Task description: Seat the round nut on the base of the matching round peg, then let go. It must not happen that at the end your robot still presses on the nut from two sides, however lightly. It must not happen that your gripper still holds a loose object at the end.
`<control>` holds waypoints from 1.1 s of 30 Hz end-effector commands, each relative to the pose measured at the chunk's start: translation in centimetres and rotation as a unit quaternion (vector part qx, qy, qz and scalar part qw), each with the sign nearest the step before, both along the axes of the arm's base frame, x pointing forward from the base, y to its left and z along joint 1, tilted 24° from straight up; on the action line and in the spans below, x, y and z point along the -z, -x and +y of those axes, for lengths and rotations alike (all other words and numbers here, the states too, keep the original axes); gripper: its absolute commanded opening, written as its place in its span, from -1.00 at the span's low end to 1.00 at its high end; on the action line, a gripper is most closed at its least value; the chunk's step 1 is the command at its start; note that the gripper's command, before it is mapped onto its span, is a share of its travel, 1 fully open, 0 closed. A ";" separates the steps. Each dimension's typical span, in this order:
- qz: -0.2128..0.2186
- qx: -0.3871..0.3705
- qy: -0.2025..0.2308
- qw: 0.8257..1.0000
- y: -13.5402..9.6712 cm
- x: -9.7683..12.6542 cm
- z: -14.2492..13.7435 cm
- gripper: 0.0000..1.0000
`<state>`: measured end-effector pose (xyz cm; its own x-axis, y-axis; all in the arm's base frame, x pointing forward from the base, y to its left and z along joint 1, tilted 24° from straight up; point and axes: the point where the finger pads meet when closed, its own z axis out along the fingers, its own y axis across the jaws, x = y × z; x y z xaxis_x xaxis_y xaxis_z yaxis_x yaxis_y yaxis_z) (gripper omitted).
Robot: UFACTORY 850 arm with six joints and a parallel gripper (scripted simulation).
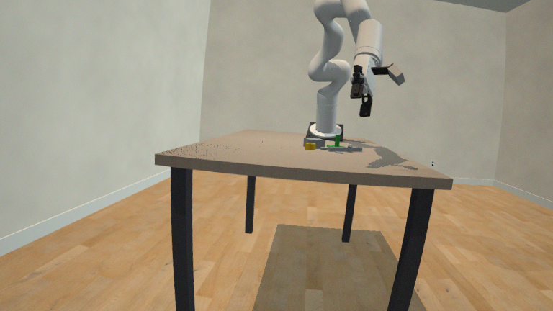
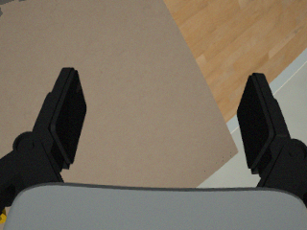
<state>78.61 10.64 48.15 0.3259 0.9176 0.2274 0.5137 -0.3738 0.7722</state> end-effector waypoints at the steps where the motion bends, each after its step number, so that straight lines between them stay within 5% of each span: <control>1: -0.001 0.000 0.000 1.000 0.0 -0.2 0.0 1.00; 17: -0.001 0.000 0.000 1.000 0.0 -0.2 0.0 1.00; 18: -0.001 0.000 0.000 1.000 0.0 -0.2 0.0 0.20; 25: 0.007 0.014 -0.016 1.000 0.6 0.6 -0.7 0.20; 33: 0.038 0.075 -0.082 0.993 3.3 3.5 -3.6 0.20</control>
<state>76.21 7.96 45.42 0.4416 0.8409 0.3128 0.5025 -0.5207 0.6902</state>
